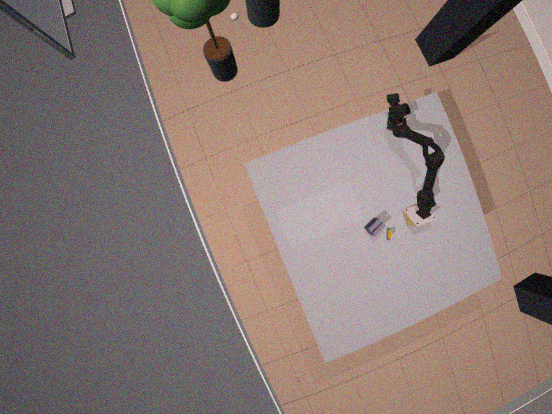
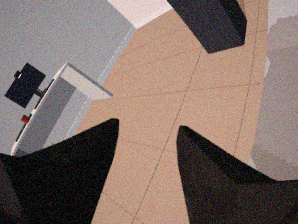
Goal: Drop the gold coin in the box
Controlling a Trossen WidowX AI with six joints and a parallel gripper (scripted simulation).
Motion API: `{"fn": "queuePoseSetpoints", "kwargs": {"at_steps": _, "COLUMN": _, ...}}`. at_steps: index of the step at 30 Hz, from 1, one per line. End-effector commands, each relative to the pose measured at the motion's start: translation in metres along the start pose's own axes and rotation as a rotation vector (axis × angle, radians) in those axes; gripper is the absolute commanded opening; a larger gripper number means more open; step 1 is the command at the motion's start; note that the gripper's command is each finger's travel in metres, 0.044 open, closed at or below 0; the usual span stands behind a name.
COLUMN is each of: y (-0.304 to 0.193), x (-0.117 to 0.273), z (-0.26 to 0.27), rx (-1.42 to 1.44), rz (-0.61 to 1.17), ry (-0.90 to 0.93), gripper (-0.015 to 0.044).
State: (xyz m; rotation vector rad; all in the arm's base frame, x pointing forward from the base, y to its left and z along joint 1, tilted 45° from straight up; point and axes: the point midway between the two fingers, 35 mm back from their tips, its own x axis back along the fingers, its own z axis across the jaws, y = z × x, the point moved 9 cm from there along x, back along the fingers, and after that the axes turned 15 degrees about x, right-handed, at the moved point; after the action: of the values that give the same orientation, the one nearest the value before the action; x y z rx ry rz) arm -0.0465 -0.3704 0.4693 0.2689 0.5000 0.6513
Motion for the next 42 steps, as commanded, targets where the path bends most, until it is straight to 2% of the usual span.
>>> {"fn": "queuePoseSetpoints", "kwargs": {"at_steps": 1, "y": -0.027, "x": 0.027, "z": 0.013, "rx": 0.094, "rz": 0.136, "ry": 0.027, "gripper": 0.0161}}
{"fn": "queuePoseSetpoints", "kwargs": {"at_steps": 10, "y": -0.088, "x": 0.115, "z": 0.038, "rx": 0.390, "rz": 0.498, "ry": 0.135, "gripper": 0.0161}}
{"fn": "queuePoseSetpoints", "kwargs": {"at_steps": 19, "y": -0.126, "x": 0.219, "z": 0.044, "rx": 0.763, "rz": 0.843, "ry": 0.354, "gripper": 0.0161}}
{"fn": "queuePoseSetpoints", "kwargs": {"at_steps": 28, "y": -0.142, "x": 0.341, "z": 0.032, "rx": 1.149, "rz": 1.123, "ry": 0.715, "gripper": 0.0161}}
{"fn": "queuePoseSetpoints", "kwargs": {"at_steps": 32, "y": -0.143, "x": 0.383, "z": 0.017, "rx": 1.175, "rz": 1.212, "ry": 0.787, "gripper": 0.0161}}
{"fn": "queuePoseSetpoints", "kwargs": {"at_steps": 38, "y": -0.137, "x": 0.459, "z": -0.007, "rx": 1.436, "rz": 1.330, "ry": 1.051, "gripper": 0.0161}}
{"fn": "queuePoseSetpoints", "kwargs": {"at_steps": 42, "y": -0.121, "x": 0.513, "z": -0.032, "rx": 1.645, "rz": 1.380, "ry": 1.288, "gripper": 0.0161}}
